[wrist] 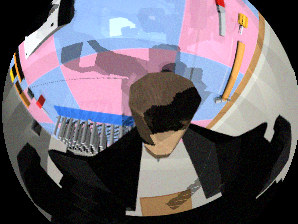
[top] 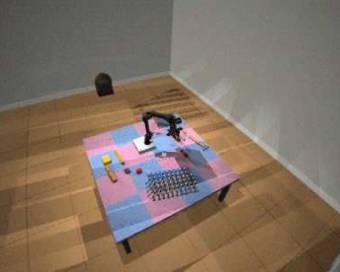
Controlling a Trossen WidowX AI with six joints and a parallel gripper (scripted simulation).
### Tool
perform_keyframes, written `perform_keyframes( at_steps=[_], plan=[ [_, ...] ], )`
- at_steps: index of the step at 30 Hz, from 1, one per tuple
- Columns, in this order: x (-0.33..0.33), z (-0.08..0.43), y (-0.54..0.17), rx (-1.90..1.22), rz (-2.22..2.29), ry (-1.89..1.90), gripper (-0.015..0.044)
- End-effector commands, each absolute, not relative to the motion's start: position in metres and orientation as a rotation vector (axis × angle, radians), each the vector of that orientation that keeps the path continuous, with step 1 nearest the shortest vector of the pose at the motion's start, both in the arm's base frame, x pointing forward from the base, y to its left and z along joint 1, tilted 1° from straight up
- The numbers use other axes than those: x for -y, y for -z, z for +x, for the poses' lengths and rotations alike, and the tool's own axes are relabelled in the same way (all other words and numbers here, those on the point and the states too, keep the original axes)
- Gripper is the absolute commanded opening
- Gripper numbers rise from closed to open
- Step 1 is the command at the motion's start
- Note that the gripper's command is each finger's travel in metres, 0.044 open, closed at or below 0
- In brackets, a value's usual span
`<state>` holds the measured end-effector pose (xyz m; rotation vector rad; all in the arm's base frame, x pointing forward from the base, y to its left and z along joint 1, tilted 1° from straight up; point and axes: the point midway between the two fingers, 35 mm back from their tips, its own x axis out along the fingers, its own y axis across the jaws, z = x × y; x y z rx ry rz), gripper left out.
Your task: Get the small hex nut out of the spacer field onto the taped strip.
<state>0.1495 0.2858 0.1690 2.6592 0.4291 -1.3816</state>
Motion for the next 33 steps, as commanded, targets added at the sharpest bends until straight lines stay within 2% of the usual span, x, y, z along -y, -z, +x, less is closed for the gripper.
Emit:
perform_keyframes(
  at_steps=[1, 15, 33],
  plan=[
    [-0.306, 0.132, -0.169, -0.484, 2.629, 1.36, 0.0],
    [-0.358, 0.068, -0.169, -0.672, 2.54, 1.31, 0.0],
    [-0.363, 0.066, -0.155, -0.678, 2.537, 1.307, 0.0]
  ],
)
